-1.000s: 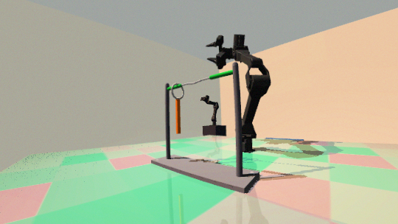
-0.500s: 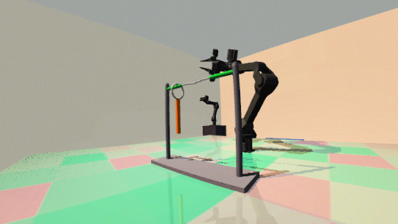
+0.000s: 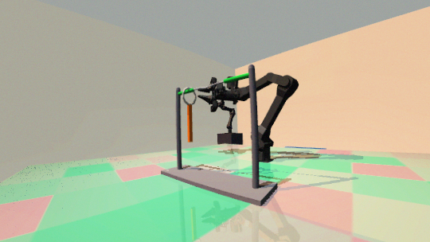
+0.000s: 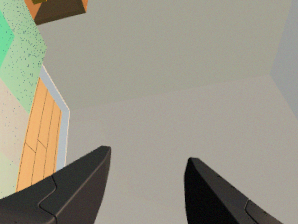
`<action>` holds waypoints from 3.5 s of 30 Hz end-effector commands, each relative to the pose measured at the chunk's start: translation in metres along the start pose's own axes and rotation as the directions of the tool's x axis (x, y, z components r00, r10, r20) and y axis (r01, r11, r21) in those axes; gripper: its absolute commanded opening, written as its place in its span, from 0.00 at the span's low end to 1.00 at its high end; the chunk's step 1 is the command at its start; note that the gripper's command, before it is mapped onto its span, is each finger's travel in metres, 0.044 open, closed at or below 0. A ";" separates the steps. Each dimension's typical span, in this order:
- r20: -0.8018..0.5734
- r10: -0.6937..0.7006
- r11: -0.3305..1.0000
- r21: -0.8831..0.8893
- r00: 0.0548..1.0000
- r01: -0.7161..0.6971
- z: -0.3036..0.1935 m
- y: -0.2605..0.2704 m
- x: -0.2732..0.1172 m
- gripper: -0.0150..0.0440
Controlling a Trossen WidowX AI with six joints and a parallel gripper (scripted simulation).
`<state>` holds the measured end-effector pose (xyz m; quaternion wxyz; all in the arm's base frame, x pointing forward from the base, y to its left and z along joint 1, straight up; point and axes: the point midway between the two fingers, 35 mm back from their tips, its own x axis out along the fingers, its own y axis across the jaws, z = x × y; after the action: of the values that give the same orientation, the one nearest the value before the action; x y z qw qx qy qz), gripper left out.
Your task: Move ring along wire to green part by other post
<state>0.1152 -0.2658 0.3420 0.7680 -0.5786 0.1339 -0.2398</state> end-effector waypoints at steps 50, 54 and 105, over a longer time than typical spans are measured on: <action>0.553 0.311 0.199 0.758 0.773 -0.621 0.160 0.267 0.023 0.53; 0.553 0.311 0.199 0.758 0.773 -0.621 0.161 0.267 0.025 0.53; 0.555 0.305 0.198 0.758 0.774 -0.621 0.202 0.289 0.081 0.53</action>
<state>0.3394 -0.0790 0.1353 0.9975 -0.0121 0.0320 0.0613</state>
